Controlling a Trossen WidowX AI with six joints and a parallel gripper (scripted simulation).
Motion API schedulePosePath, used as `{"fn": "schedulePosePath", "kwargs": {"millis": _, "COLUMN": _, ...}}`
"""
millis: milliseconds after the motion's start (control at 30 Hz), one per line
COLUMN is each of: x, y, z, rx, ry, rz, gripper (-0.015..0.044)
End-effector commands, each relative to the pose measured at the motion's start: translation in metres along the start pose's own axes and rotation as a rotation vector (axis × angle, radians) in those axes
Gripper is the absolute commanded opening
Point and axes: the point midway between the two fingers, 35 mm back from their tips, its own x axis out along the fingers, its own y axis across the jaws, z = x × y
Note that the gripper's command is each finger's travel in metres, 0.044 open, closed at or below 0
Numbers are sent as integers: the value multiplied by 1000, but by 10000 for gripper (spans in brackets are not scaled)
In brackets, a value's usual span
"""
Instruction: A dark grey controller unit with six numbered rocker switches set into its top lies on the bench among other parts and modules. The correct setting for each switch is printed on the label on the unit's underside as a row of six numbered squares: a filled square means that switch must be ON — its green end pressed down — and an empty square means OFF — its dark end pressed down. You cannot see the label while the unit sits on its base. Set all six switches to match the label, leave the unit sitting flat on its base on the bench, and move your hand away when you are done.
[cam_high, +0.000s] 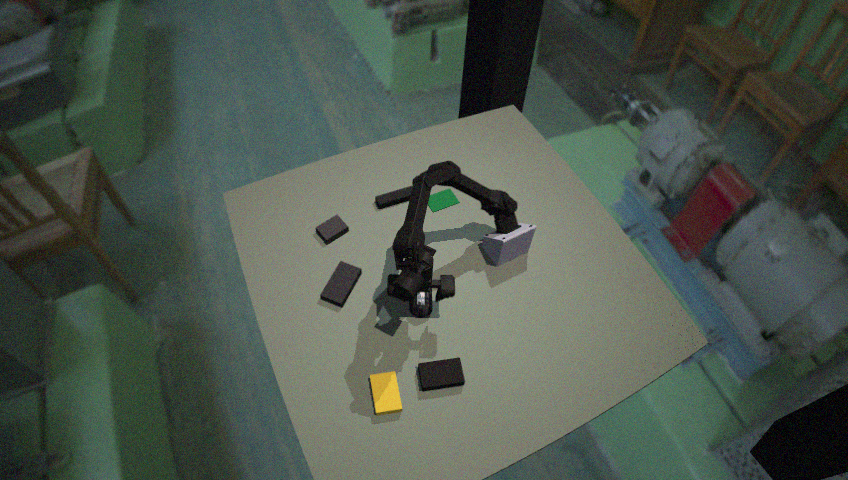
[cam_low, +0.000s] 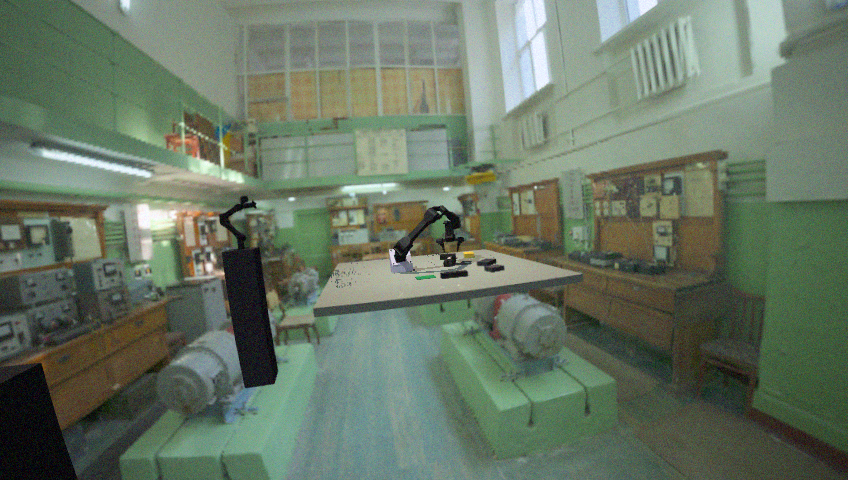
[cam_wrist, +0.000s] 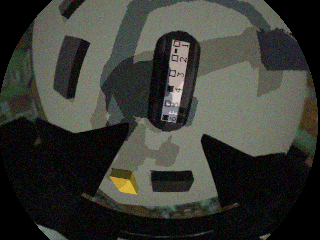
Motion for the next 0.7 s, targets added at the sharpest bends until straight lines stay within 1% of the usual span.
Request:
{"fn": "schedulePosePath", "kwargs": {"millis": 0, "x": 12, "y": -2, "z": 2, "rx": -9, "ry": -14, "rz": -5, "gripper": 440}}
{"fn": "schedulePosePath", "kwargs": {"millis": 667, "x": 45, "y": -2, "z": 3, "rx": -9, "ry": -16, "rz": -4, "gripper": 440}}
